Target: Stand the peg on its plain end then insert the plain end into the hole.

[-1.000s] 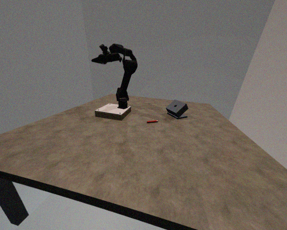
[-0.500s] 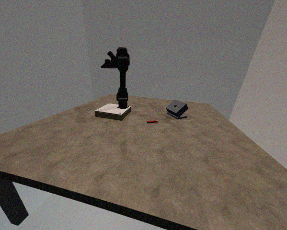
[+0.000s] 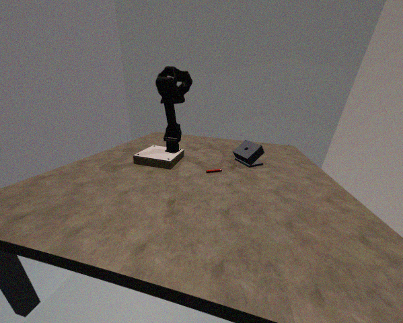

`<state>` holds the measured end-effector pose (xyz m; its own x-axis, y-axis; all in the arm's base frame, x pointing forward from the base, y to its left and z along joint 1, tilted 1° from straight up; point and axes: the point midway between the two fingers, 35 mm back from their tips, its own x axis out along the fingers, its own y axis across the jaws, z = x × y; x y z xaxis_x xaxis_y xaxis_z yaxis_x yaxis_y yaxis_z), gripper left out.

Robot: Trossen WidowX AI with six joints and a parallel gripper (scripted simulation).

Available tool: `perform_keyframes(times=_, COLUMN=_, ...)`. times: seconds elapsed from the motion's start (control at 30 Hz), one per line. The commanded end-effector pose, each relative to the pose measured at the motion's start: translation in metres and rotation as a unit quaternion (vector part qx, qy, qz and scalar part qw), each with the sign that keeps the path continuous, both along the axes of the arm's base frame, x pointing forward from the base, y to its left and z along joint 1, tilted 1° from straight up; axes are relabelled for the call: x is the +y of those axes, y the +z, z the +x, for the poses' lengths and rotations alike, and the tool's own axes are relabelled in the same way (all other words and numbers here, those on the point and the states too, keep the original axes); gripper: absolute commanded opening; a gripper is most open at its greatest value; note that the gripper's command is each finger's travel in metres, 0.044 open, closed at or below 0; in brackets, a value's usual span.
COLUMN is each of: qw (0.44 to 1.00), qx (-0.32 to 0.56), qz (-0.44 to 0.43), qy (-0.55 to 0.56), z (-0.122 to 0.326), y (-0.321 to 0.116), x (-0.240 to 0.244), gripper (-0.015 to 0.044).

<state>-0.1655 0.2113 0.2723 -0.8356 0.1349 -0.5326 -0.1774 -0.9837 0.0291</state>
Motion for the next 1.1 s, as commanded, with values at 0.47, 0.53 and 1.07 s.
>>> perform_keyframes(times=0.47, qw=0.949, qx=-0.096, qz=-0.071, qy=-0.293, z=0.149, y=-0.053, x=0.077, gripper=0.044)
perform_keyframes(times=0.53, qw=0.937, qx=-0.105, qz=-0.082, qy=-0.323, z=0.168, y=-0.058, x=0.08, gripper=0.044)
perform_keyframes(times=1.07, qw=0.813, qx=-0.146, qz=-0.166, qy=-0.539, z=0.316, y=-0.097, x=0.049, gripper=0.044)
